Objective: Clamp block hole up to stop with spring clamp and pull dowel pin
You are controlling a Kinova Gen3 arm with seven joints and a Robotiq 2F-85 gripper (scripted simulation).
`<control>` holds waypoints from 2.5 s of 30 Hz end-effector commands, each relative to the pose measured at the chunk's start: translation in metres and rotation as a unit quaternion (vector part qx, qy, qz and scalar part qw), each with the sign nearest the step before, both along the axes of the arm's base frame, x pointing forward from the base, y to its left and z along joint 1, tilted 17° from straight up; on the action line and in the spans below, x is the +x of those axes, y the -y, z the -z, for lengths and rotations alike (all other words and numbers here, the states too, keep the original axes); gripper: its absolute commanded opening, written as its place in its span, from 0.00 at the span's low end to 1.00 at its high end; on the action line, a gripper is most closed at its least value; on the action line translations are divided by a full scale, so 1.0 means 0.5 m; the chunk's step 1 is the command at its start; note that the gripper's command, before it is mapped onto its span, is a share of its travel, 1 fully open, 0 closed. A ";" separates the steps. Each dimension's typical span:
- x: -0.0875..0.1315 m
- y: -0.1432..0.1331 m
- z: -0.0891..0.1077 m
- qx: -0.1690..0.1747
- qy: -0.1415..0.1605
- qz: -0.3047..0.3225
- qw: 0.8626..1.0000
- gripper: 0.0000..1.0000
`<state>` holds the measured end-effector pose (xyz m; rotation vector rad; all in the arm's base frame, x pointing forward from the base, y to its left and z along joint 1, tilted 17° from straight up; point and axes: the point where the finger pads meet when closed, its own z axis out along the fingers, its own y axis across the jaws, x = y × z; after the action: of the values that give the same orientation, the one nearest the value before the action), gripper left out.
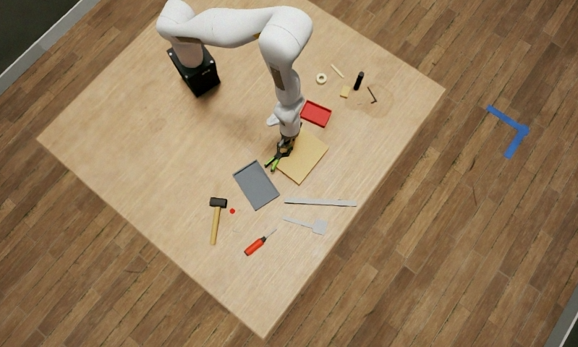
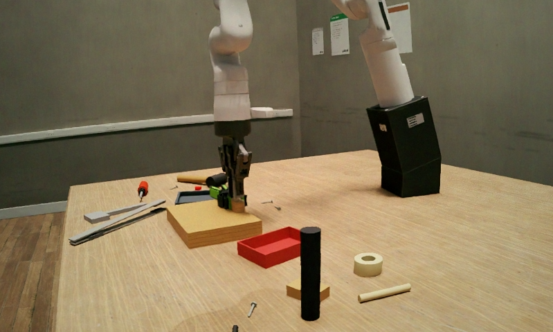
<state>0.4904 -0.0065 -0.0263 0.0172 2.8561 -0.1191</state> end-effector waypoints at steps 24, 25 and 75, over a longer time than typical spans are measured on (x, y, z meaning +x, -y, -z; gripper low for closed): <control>0.007 -0.002 0.007 0.003 0.003 0.004 1.000 0.34; 0.007 -0.002 0.007 0.003 0.003 0.004 1.000 0.34; 0.004 -0.002 0.005 0.003 0.002 0.003 1.000 0.10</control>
<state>0.4904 -0.0074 -0.0300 0.0185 2.8584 -0.1202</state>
